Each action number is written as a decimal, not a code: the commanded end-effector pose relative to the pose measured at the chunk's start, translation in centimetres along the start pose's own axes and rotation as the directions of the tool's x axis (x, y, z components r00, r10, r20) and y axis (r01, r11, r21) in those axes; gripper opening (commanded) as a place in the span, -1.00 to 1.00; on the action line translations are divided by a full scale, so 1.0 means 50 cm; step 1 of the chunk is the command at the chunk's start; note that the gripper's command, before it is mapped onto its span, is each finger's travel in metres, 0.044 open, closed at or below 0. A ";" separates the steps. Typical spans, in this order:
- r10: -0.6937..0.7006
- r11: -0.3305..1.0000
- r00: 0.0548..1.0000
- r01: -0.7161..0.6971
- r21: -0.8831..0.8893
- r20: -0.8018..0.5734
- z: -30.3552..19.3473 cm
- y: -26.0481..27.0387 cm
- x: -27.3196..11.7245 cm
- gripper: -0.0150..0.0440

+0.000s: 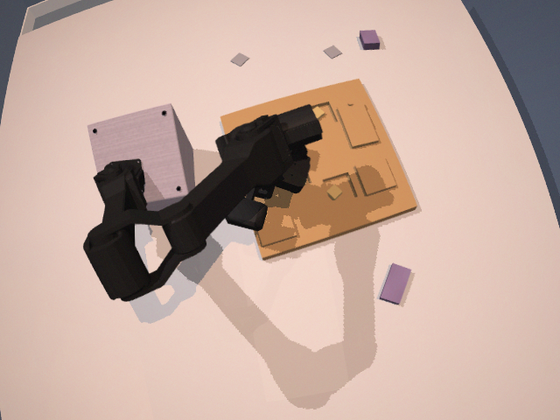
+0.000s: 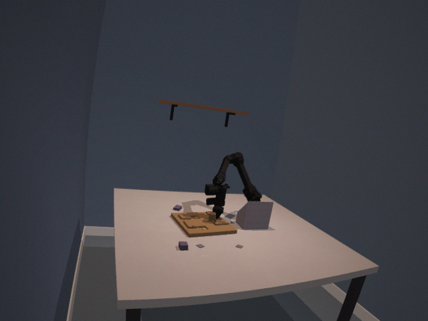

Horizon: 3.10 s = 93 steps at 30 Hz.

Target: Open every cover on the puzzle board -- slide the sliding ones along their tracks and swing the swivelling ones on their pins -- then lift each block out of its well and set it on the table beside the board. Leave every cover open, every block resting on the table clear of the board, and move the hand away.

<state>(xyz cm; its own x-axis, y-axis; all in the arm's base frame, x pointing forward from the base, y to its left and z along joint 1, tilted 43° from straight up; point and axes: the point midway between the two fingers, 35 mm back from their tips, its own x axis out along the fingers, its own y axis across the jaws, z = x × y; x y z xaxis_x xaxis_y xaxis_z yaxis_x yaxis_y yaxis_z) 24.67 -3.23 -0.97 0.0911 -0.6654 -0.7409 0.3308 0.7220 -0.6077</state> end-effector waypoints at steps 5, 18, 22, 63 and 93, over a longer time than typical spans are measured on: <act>-0.001 0.995 1.000 0.002 0.100 -0.001 0.002 0.002 -0.010 -0.49; -0.006 0.879 1.000 0.007 0.477 -0.004 -0.002 0.002 -0.017 -0.14; -0.005 0.826 1.000 0.006 0.563 -0.004 -0.001 0.003 -0.027 0.00; -0.003 0.024 1.000 0.005 1.000 -0.005 0.003 0.004 -0.127 0.00; -0.004 0.023 1.000 0.004 1.000 -0.004 0.000 0.004 -0.057 0.00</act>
<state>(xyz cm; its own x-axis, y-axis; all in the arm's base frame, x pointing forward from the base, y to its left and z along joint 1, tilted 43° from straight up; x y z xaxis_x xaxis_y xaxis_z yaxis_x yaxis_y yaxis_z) 24.59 -1.04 1.10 0.0872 -0.6630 -0.7435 0.9443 -0.1828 0.2737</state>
